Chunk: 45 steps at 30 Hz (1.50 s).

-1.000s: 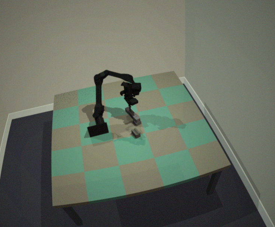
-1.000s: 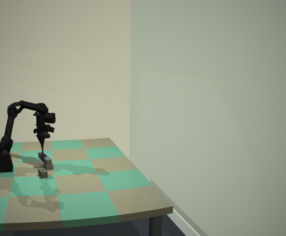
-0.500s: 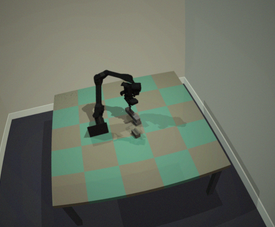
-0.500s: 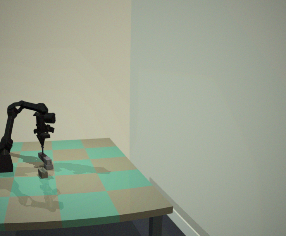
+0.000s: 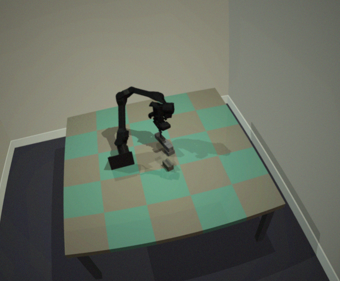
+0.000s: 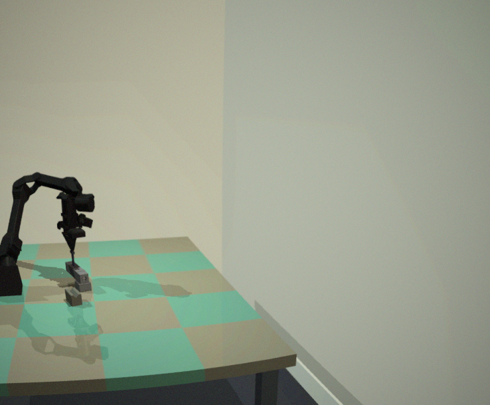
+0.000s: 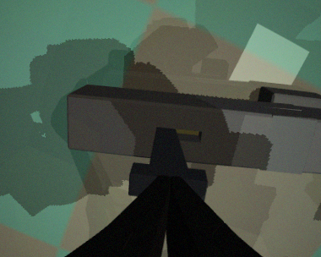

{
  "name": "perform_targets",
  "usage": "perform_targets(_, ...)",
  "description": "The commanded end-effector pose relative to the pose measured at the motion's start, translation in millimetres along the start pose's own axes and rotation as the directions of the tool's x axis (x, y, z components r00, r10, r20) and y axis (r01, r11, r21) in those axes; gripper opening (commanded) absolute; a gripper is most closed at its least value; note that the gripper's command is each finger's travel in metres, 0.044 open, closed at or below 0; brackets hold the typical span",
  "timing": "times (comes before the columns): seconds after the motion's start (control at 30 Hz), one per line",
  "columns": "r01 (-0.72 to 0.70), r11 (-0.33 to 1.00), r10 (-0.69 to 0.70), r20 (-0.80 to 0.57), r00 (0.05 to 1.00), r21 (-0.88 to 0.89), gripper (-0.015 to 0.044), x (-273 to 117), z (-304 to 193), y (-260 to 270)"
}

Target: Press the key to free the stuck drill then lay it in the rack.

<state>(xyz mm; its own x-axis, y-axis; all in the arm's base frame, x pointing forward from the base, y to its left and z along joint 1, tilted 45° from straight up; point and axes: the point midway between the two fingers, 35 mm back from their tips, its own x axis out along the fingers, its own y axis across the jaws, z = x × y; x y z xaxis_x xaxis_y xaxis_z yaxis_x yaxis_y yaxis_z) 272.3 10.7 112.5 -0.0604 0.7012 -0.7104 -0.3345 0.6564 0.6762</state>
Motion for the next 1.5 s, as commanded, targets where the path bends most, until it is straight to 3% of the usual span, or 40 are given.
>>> perform_targets(0.0,-0.005,1.0,0.005,-0.006,1.0,0.003,0.0,0.9,-3.3,0.9)
perform_targets(1.47,-0.006,1.0,0.006,-0.006,1.0,0.003,0.0,16.3,-4.1,0.4)
